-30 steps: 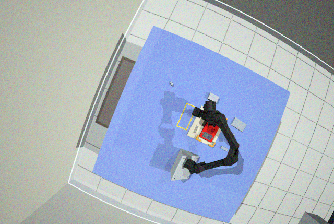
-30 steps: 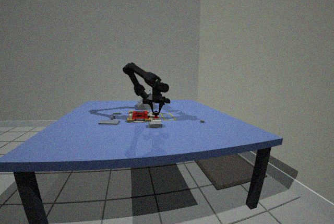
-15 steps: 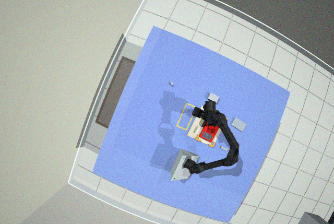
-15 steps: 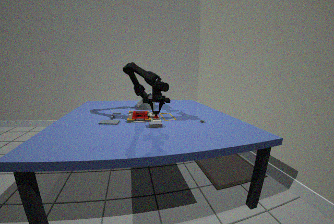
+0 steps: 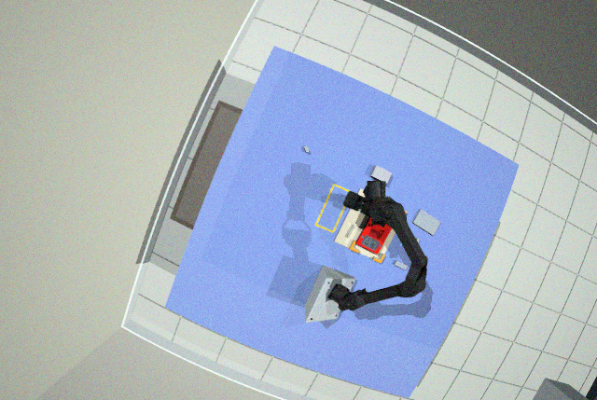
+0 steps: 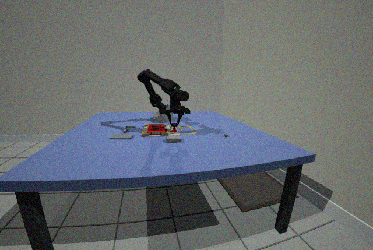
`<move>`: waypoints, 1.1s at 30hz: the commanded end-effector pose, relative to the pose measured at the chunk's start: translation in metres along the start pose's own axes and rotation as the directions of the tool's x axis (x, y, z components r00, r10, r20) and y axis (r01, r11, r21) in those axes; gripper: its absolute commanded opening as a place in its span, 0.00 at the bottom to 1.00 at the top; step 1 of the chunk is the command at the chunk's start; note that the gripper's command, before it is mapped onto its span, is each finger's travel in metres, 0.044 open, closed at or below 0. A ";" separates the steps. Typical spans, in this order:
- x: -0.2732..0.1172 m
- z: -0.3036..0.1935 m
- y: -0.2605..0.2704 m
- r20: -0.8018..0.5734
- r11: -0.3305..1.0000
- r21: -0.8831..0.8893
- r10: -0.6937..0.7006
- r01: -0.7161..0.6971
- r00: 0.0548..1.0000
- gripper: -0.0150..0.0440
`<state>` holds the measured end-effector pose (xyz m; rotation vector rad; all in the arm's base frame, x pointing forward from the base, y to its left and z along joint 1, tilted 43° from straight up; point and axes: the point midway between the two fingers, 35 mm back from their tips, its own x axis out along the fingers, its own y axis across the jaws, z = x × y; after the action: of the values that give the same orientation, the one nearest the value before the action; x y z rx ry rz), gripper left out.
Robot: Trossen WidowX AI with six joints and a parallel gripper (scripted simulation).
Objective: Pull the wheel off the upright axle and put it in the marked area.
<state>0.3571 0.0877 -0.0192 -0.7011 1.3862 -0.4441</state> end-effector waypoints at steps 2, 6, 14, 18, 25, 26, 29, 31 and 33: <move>-0.004 0.000 0.001 0.002 1.000 0.001 0.004 -0.004 1.000 0.25; -0.005 0.000 0.001 0.002 1.000 0.001 0.003 -0.003 1.000 0.25; -0.008 0.000 0.001 0.002 1.000 0.001 0.003 -0.003 1.000 0.25; -0.009 0.000 0.001 0.003 1.000 0.001 0.003 -0.003 1.000 0.25; -0.011 0.000 0.001 0.003 1.000 0.001 0.003 -0.003 1.000 0.25; -0.011 0.000 0.001 0.003 1.000 0.001 0.003 -0.003 1.000 0.25; -0.012 0.000 0.001 0.003 1.000 0.001 0.003 -0.003 1.000 0.25; -0.013 0.000 0.001 0.004 1.000 0.000 0.003 -0.003 1.000 0.25; -0.014 0.000 0.001 0.004 1.000 0.000 0.003 -0.003 1.000 0.25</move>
<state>0.3554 0.0965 -0.0107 -0.7043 1.3814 -0.4402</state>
